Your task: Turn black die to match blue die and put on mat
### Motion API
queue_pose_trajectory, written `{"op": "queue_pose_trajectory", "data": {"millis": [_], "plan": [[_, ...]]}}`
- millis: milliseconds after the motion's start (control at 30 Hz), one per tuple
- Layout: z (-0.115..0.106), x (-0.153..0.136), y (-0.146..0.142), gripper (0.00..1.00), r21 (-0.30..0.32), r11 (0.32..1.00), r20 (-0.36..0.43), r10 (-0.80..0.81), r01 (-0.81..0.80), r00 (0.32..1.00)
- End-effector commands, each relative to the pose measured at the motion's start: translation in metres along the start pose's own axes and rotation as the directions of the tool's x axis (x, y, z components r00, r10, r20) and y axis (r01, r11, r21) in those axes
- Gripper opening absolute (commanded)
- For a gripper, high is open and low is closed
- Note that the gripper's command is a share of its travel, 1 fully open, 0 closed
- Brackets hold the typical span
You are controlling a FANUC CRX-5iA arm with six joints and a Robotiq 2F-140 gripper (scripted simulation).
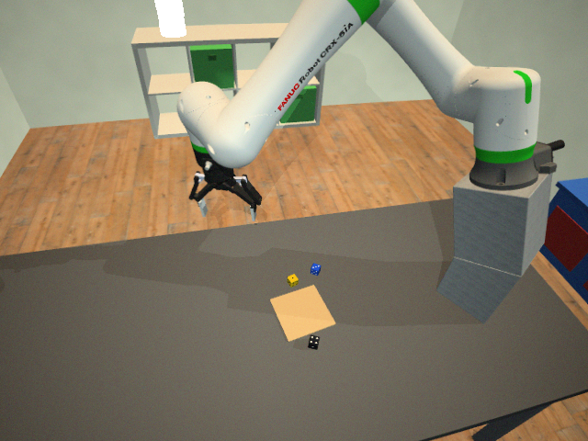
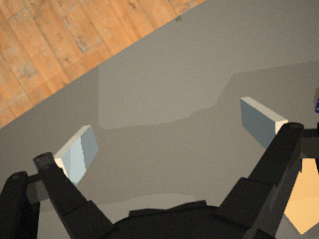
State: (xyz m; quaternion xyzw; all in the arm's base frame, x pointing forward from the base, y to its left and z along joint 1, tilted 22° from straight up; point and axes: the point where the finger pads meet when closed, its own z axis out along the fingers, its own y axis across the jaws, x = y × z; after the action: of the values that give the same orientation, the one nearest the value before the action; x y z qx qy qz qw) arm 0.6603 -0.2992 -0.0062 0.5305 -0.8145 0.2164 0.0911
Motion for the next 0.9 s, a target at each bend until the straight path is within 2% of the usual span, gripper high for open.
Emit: {"op": "queue_pose_trajectory", "data": {"millis": [0, 133, 367, 433, 533, 567, 700, 733, 867], "plan": [[-0.001, -0.003, 0.024, 1.0, 0.042, 0.989, 0.005, -0.143, 0.142, 0.99], [-0.001, -0.006, 0.044, 1.0, 0.052, 0.968, 0.006, -0.247, 0.246, 0.969], [0.0, -0.014, 0.088, 1.0, 0.072, 0.895, 0.009, -0.443, 0.441, 0.896], [0.0, -0.017, 0.106, 1.0, 0.079, 0.856, 0.012, -0.514, 0.512, 0.858], [0.0, -0.018, 0.111, 1.0, 0.081, 0.846, 0.012, -0.53, 0.528, 0.848], [0.001, -0.022, 0.134, 1.0, 0.091, 0.792, 0.016, -0.608, 0.604, 0.794], [0.002, -0.025, 0.156, 1.0, 0.1, 0.735, 0.02, -0.675, 0.67, 0.738], [0.002, -0.027, 0.17, 1.0, 0.106, 0.699, 0.022, -0.713, 0.707, 0.701], [0.004, -0.031, 0.197, 1.0, 0.119, 0.626, 0.027, -0.778, 0.771, 0.627]]}}
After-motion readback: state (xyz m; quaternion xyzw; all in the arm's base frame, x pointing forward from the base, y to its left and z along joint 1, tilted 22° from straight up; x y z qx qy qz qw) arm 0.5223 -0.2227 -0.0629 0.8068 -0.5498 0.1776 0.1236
